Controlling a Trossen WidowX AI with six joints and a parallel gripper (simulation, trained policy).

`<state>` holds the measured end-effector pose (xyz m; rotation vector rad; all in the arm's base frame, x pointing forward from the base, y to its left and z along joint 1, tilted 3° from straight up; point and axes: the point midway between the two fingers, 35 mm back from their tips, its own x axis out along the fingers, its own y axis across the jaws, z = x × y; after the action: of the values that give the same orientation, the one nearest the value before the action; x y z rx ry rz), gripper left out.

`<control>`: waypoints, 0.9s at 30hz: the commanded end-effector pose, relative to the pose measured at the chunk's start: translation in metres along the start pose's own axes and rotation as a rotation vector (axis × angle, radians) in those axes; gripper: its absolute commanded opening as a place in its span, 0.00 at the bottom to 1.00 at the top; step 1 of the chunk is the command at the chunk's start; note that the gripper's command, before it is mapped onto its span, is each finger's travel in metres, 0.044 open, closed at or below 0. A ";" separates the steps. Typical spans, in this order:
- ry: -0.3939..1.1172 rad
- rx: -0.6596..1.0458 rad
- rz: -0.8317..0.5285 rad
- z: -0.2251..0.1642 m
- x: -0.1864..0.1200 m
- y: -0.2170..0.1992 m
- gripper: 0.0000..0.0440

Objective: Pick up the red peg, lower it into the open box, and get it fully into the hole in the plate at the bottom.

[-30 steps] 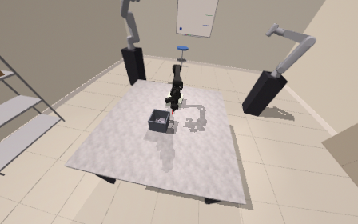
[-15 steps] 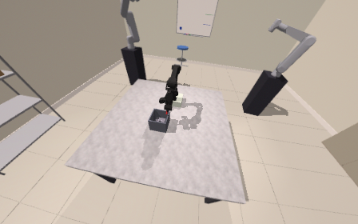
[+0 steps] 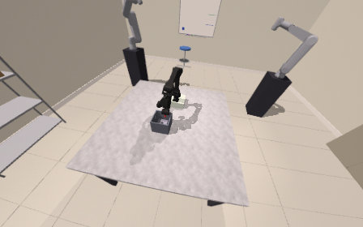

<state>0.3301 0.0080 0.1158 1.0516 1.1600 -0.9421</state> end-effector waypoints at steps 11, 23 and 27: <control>0.048 -0.010 -0.038 0.012 0.038 0.000 0.00; 0.068 -0.041 -0.054 0.019 0.070 0.001 0.00; 0.066 -0.056 -0.063 0.020 0.079 0.001 0.00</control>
<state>0.3490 -0.0144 0.0449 1.0240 1.2616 -0.9310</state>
